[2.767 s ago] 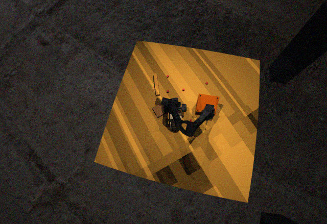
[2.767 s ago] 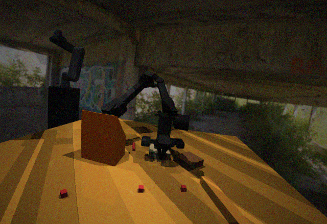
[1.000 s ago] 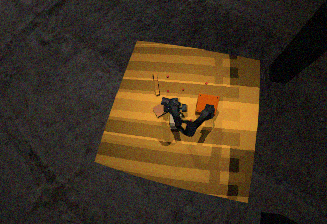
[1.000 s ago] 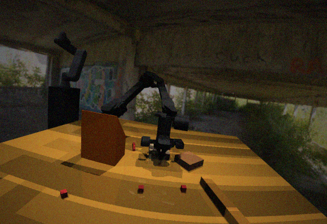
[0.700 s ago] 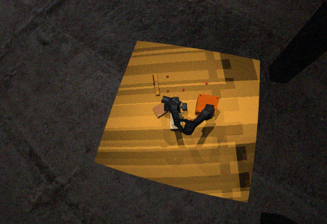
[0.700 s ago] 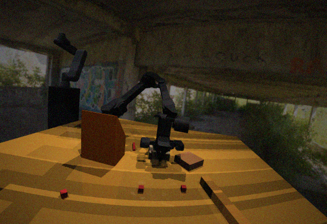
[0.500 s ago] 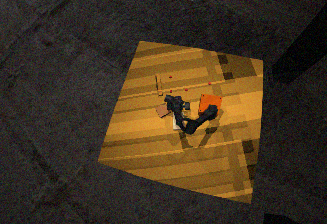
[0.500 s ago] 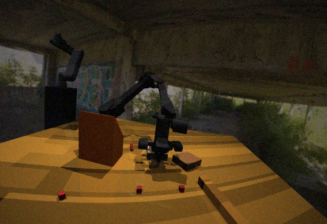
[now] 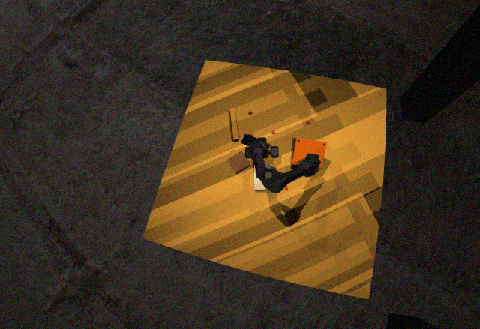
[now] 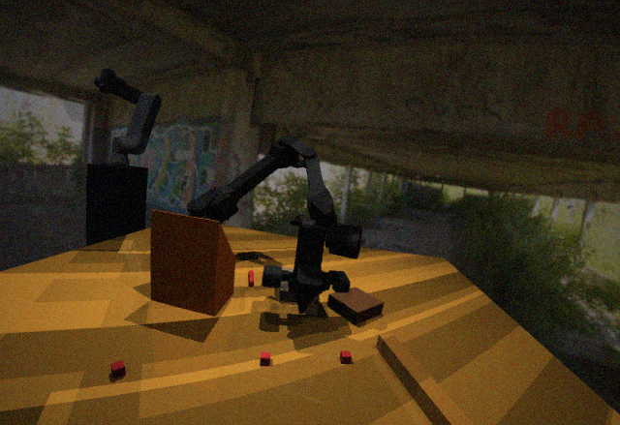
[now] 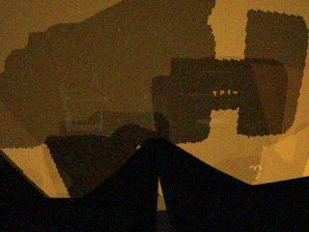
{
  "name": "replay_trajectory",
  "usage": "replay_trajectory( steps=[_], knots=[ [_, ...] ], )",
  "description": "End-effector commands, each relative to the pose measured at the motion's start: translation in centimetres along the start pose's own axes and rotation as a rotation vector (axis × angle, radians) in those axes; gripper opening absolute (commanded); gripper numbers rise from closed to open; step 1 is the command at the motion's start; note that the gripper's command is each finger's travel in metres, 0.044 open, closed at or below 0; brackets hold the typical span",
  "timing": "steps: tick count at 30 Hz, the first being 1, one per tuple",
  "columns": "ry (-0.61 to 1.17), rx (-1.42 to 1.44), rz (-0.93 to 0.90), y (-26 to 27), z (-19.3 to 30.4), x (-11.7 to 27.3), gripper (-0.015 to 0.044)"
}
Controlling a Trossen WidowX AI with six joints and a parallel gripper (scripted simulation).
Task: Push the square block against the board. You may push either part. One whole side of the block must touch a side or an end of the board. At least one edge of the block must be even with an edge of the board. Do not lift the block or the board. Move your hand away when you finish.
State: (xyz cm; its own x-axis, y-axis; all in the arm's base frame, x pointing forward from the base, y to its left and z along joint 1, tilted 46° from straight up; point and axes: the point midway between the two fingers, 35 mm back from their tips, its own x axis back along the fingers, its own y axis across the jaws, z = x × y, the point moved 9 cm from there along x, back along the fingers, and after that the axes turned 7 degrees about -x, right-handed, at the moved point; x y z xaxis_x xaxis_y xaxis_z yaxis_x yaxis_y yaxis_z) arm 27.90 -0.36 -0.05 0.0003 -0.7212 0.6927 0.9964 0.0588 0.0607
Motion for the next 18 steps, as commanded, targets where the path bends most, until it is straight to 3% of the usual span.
replay_trajectory(
  steps=[1, 5, 11, 18],
  knots=[
    [-0.005, 0.007, -0.005, 0.2, 0.1, 1.9, 0.0],
    [-0.006, 0.011, -0.004, 0.0, 0.2, 5.5, 0.0],
    [-0.006, 0.034, -0.004, -0.1, 0.3, 5.5, 0.0],
    [-0.006, 0.272, -0.003, -1.3, 1.5, 5.7, 0.0]
  ],
)
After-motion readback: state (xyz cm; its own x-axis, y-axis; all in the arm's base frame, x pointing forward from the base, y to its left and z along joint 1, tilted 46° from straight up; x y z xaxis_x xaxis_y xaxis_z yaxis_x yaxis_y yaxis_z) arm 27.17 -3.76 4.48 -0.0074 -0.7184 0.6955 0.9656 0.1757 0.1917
